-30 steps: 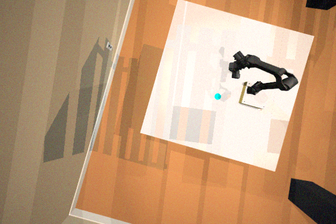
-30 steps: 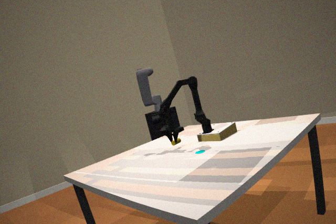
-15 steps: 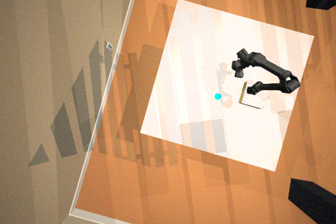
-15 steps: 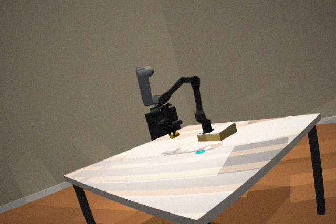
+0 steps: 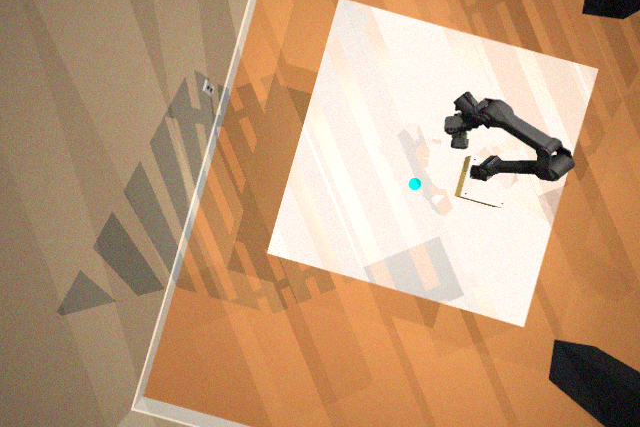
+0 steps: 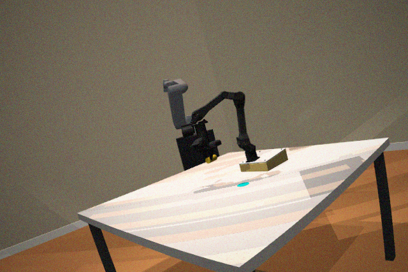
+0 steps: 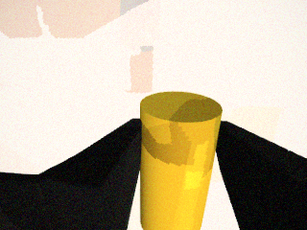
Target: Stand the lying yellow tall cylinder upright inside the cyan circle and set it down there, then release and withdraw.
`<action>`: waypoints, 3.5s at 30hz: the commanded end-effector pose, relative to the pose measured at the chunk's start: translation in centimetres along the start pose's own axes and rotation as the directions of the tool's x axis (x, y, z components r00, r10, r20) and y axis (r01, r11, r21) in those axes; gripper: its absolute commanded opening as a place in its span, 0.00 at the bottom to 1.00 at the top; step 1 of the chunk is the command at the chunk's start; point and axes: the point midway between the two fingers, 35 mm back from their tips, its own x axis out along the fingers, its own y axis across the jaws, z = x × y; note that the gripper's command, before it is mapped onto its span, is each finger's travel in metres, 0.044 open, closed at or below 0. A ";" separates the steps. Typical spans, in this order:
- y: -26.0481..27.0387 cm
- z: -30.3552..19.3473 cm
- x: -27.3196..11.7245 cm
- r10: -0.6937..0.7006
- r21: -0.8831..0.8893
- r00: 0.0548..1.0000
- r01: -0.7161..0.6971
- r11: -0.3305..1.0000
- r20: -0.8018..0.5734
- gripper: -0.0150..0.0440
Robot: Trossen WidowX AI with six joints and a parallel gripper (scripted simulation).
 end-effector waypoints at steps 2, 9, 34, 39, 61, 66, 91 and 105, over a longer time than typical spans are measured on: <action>0.8 1.0 -0.3 -0.006 -0.054 1.000 0.006 0.999 -0.002 0.43; 2.2 2.3 -0.4 -0.006 -0.135 1.000 0.006 0.991 -0.003 0.43; 8.3 6.1 -1.1 -0.013 -0.415 1.000 0.011 0.910 -0.002 0.43; 9.7 6.7 -1.2 -0.011 -0.467 1.000 0.010 0.884 0.000 0.43; 16.5 8.2 -1.7 0.005 -0.673 1.000 0.000 0.740 0.005 0.43; 18.1 8.3 -1.8 0.009 -0.714 1.000 -0.002 0.700 0.006 0.43; 24.5 7.8 -2.2 0.040 -0.846 0.999 -0.010 0.532 0.013 0.43; 24.9 8.5 -1.1 0.137 -0.819 0.990 -0.044 0.573 0.043 0.43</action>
